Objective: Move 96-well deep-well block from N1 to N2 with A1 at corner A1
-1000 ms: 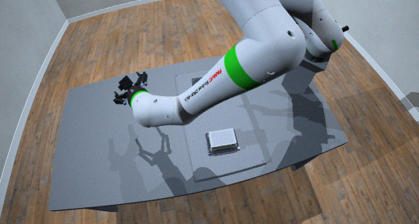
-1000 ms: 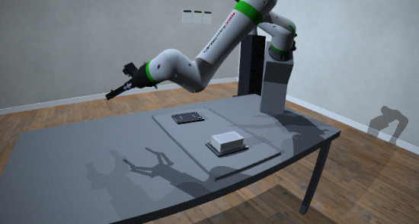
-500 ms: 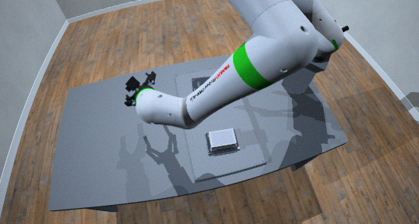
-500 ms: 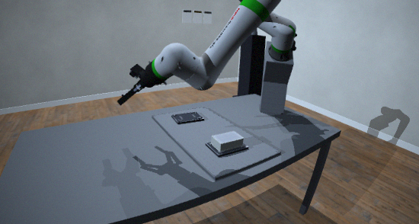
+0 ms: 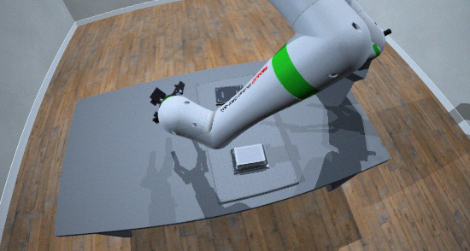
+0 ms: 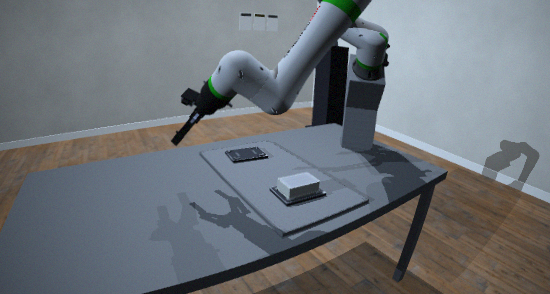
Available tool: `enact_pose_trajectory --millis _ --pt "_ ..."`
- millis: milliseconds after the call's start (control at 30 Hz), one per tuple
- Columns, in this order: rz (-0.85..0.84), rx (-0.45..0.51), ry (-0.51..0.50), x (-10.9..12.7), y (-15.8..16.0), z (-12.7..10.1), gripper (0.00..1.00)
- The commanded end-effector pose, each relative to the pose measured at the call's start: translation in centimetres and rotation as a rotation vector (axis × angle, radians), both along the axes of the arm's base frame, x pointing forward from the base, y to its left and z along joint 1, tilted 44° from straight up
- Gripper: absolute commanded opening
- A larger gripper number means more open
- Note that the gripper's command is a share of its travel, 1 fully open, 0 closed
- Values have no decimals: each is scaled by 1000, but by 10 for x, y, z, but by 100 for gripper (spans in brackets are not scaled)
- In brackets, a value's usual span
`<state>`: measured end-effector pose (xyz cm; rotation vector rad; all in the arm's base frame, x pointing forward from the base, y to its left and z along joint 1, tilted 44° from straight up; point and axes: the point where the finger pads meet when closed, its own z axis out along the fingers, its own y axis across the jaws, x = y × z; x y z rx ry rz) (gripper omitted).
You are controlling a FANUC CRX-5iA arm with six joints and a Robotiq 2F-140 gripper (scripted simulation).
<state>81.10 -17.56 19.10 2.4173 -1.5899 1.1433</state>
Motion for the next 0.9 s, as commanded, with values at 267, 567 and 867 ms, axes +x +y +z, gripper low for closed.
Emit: enact_pose_trajectory --millis 267,567,867 --pt "99 33 58 -22 27 -17 100" --pt "206 68 103 -40 54 -32 100" --pt "292 95 128 -56 78 -43 100"
